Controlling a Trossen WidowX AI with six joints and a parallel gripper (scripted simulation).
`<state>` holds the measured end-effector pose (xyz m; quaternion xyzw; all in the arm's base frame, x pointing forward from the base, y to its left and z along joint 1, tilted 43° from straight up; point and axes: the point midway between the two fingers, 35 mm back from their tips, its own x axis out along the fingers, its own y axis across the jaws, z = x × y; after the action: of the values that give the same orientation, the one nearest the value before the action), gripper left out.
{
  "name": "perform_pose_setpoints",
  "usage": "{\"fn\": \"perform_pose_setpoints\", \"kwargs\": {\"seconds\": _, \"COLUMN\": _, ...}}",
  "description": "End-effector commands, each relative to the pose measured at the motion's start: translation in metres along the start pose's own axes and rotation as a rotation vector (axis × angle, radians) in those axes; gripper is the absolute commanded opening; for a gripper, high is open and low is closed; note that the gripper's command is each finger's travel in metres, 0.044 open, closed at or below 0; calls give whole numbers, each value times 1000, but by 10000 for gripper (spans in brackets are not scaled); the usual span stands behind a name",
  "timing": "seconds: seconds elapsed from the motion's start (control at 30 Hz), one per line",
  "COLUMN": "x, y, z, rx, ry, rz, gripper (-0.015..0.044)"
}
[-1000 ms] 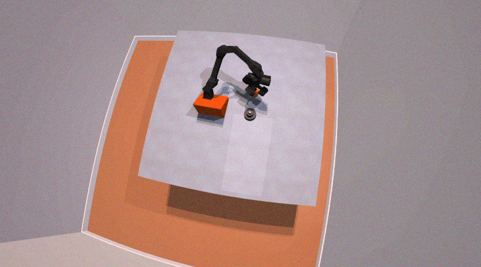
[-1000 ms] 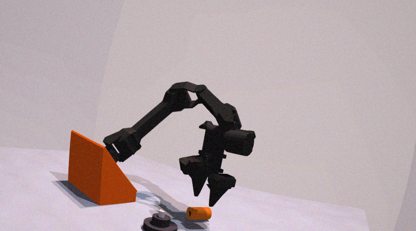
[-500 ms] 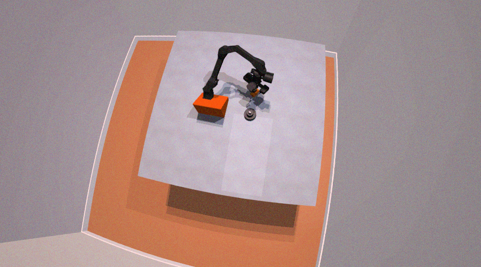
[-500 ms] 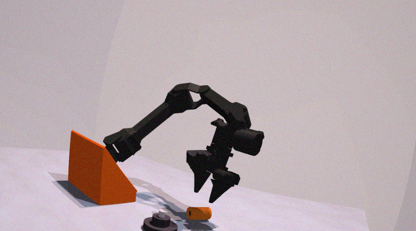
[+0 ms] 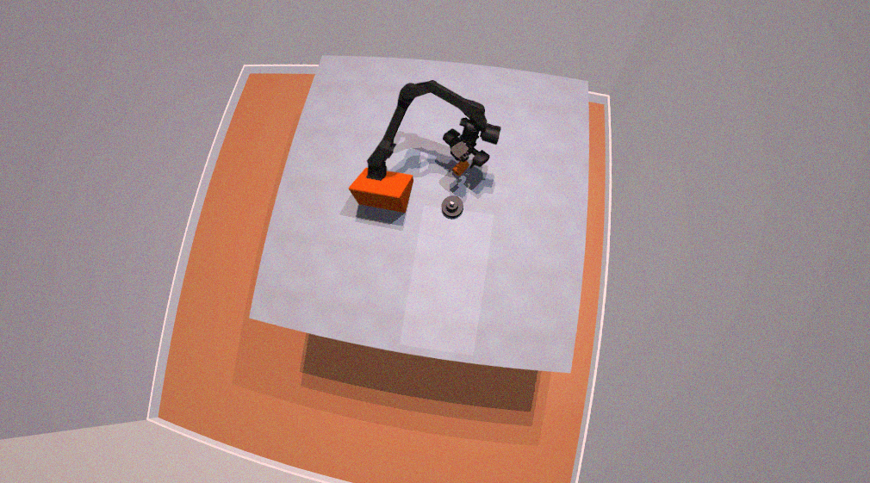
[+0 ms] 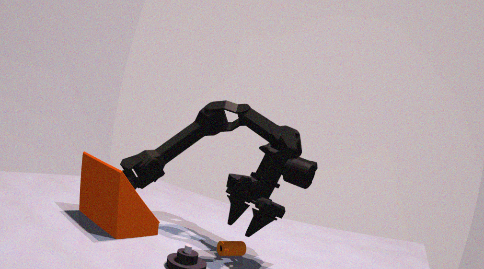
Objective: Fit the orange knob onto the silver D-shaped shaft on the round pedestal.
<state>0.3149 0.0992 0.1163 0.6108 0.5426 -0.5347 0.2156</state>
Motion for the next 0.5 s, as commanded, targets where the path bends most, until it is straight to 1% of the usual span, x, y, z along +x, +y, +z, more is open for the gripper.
{"fn": "perform_pose_setpoints", "kwargs": {"seconds": 0.0, "x": 16, "y": -1, "z": -4, "rx": 4, "ry": -14, "rz": -7, "gripper": 440}}
{"fn": "perform_pose_setpoints", "kwargs": {"seconds": 0.47, "x": 32, "y": -1, "z": -10, "rx": 4, "ry": -13, "rz": -7, "gripper": 440}}
